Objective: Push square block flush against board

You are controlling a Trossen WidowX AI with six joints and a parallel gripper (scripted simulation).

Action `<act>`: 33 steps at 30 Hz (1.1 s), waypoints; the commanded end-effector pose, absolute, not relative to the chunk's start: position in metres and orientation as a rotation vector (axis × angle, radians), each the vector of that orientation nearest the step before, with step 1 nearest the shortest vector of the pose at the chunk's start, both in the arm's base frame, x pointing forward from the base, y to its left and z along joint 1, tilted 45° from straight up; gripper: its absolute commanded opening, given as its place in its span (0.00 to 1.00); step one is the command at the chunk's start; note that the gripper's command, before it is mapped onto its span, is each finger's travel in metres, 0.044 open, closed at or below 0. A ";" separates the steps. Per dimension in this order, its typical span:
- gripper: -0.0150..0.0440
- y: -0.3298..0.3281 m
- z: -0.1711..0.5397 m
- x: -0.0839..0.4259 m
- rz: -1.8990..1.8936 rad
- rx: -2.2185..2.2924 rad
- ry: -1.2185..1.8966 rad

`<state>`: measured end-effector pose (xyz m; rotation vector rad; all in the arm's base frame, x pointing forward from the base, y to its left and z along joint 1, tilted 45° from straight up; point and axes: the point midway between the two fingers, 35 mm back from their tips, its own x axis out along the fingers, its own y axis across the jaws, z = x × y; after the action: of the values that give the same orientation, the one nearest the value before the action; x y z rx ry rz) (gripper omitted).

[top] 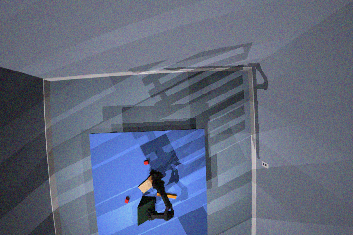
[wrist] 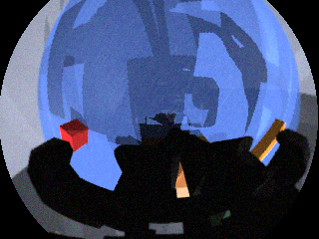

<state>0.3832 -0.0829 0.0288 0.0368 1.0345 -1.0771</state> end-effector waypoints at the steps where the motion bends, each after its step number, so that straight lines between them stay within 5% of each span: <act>1: 0.25 -0.087 0.029 0.387 -1.079 0.036 1.044; 33: 0.25 -0.064 0.086 0.407 -1.080 0.036 1.042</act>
<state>0.4095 -0.0611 0.0836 0.0294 1.0351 -1.0637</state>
